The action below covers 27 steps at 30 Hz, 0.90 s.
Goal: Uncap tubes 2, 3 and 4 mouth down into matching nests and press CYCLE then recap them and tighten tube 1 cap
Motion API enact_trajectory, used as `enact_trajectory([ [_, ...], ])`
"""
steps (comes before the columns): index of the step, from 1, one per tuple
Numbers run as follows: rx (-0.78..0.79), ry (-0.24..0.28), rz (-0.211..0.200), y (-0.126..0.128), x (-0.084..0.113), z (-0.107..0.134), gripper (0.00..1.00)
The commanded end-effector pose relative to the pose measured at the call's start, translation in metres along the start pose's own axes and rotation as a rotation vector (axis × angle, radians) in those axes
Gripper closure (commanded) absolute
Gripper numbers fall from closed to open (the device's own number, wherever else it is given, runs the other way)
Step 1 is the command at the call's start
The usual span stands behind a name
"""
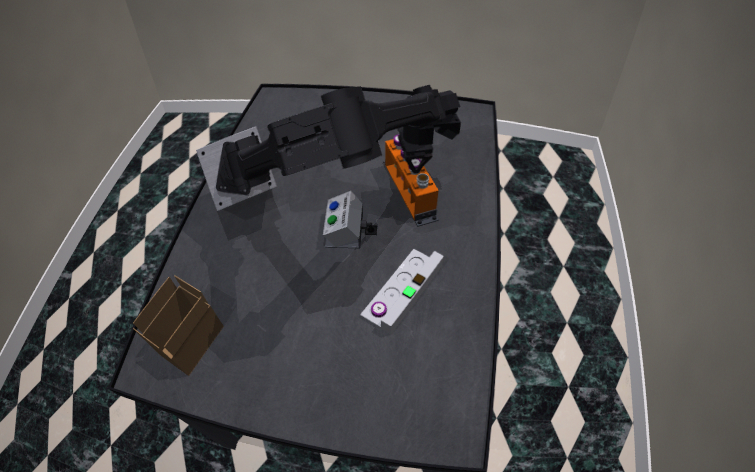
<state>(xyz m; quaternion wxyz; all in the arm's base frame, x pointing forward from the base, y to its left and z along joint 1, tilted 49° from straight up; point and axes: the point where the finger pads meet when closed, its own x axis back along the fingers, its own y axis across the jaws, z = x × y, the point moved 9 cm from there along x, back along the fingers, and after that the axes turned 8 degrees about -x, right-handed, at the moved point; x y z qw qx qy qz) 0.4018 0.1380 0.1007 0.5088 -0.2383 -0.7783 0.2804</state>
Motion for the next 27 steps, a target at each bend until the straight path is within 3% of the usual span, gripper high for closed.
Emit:
enact_trajectory([
  [1, 0.143, 0.004, 0.002, 0.000, -0.003, -0.002, 0.51],
  [14, 0.620, -0.013, -0.003, -0.004, 0.000, -0.014, 0.51],
  [17, 0.636, 0.000, -0.002, -0.003, -0.003, -0.004, 0.51],
  [22, 0.632, -0.013, -0.001, 0.000, 0.004, -0.008, 0.51],
  [23, 0.632, -0.013, -0.001, 0.000, 0.004, -0.008, 1.00],
  [27, 0.632, -0.013, -0.001, 0.000, 0.004, -0.008, 1.00],
])
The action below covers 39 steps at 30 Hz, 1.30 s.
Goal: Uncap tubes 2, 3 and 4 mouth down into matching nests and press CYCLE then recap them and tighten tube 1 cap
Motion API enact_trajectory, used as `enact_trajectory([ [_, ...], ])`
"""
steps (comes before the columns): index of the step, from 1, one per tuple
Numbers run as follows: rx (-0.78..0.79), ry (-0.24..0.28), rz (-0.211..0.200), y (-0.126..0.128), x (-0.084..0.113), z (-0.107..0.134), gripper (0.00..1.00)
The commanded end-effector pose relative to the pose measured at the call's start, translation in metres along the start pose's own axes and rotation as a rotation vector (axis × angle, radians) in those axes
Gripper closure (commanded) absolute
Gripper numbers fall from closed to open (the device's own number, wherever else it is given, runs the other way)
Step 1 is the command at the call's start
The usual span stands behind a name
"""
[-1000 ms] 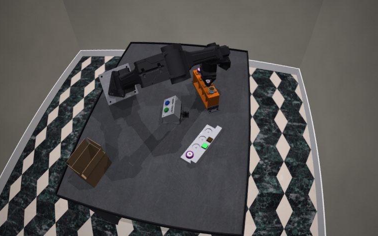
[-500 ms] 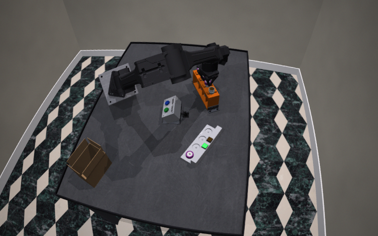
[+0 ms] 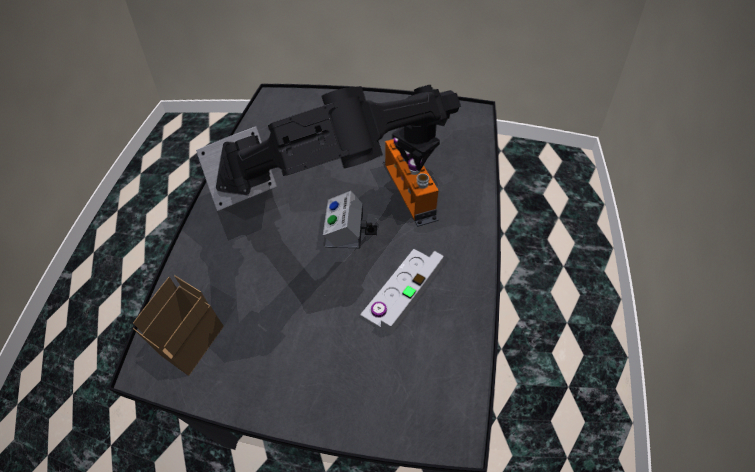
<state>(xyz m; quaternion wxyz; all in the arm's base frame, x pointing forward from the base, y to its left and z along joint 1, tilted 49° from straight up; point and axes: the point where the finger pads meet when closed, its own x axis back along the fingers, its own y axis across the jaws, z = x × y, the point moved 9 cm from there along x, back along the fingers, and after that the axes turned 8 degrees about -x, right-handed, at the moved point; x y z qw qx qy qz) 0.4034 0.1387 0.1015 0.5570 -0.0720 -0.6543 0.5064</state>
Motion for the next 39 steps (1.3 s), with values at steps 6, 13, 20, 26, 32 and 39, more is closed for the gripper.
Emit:
enact_trajectory([
  [6, 0.008, -0.014, 0.000, -0.004, 0.004, -0.005, 1.00],
  [13, -0.110, 0.001, -0.005, -0.004, -0.004, 0.000, 1.00],
  [20, -0.333, 0.007, -0.004, -0.002, -0.005, 0.001, 1.00],
  [26, -0.468, 0.008, -0.004, -0.002, -0.006, 0.001, 1.00],
  [32, -0.667, 0.011, -0.002, -0.002, -0.007, 0.001, 1.00],
  [39, -0.787, 0.013, -0.001, -0.003, -0.007, 0.000, 1.00],
])
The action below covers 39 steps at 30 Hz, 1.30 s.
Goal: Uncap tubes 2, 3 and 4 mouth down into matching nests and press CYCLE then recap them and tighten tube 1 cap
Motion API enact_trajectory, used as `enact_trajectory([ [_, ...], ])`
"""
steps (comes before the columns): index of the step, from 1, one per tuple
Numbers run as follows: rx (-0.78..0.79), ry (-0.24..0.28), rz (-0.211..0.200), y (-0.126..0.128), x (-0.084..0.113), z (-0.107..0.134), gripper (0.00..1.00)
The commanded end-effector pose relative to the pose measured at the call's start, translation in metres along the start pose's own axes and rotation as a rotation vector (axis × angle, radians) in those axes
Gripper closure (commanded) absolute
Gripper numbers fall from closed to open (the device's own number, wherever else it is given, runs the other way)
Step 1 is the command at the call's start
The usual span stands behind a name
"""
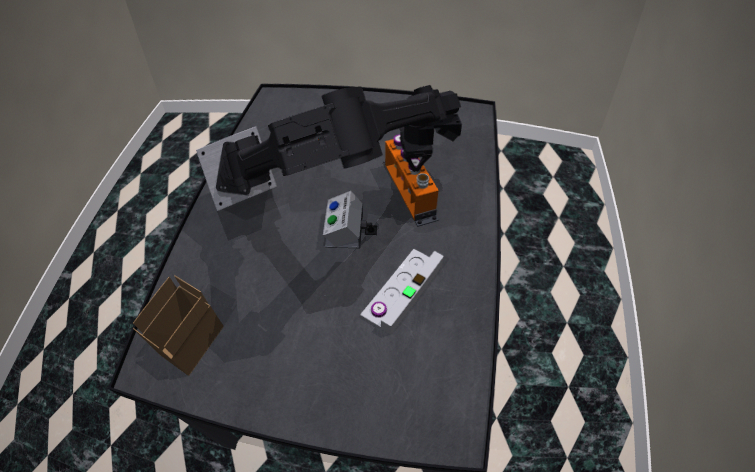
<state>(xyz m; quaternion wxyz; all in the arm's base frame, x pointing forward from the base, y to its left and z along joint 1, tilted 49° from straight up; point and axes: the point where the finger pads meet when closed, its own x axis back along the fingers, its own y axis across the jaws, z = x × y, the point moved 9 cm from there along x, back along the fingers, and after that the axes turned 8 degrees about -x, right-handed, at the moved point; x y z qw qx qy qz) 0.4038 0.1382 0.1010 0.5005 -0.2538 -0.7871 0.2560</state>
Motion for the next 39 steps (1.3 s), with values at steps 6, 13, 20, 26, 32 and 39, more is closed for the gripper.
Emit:
enact_trajectory([
  [6, -0.091, -0.010, -0.006, 0.000, 0.003, -0.006, 0.51],
  [13, -0.091, -0.010, -0.006, 0.000, 0.003, -0.006, 0.51],
  [20, 0.050, 0.005, 0.001, -0.001, 0.001, -0.004, 0.51],
  [26, 0.278, -0.003, -0.002, -0.001, 0.001, -0.005, 0.51],
  [32, 0.514, -0.008, -0.004, 0.000, 0.001, -0.006, 0.51],
  [39, 0.693, -0.014, -0.004, 0.002, 0.002, -0.012, 0.51],
])
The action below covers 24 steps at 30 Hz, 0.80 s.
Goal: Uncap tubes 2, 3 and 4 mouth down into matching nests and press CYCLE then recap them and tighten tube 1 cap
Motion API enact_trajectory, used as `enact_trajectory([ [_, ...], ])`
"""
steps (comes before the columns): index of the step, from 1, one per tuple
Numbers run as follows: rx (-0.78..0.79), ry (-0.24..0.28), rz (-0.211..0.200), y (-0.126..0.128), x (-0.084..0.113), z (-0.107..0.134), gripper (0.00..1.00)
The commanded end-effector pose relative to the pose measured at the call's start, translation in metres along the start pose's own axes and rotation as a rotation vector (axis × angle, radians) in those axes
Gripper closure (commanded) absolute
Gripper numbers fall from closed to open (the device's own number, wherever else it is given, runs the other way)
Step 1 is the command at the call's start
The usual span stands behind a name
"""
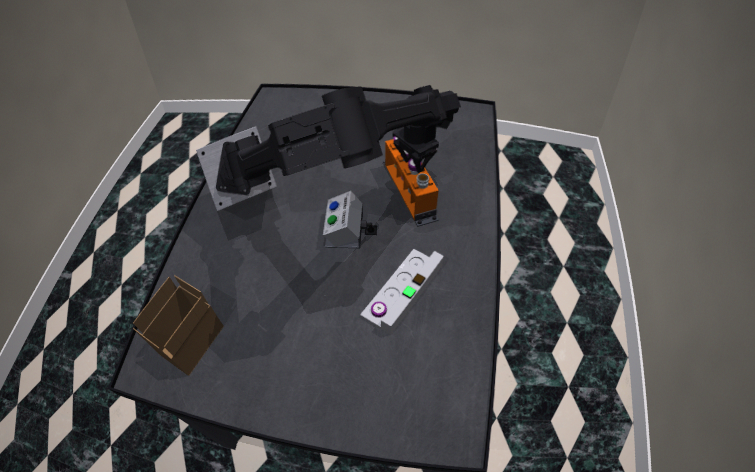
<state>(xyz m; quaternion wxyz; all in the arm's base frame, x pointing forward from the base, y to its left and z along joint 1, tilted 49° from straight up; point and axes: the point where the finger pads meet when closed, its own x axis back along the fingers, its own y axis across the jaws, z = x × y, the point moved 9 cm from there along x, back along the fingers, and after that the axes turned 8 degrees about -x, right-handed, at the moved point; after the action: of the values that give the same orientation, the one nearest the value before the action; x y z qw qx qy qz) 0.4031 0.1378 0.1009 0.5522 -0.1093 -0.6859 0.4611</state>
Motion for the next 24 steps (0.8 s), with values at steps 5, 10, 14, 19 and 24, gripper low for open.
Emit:
enact_trajectory([
  [5, 0.142, -0.017, 0.000, -0.0034, 0.0050, -0.0074, 0.51],
  [10, 0.142, -0.017, 0.000, -0.0035, 0.0051, -0.0076, 1.00],
  [14, 0.142, -0.017, 0.000, -0.0035, 0.0051, -0.0076, 1.00],
  [19, 0.142, -0.017, 0.000, -0.0035, 0.0051, -0.0076, 1.00],
  [24, 0.058, -0.019, -0.002, -0.0050, 0.0045, -0.0135, 1.00],
])
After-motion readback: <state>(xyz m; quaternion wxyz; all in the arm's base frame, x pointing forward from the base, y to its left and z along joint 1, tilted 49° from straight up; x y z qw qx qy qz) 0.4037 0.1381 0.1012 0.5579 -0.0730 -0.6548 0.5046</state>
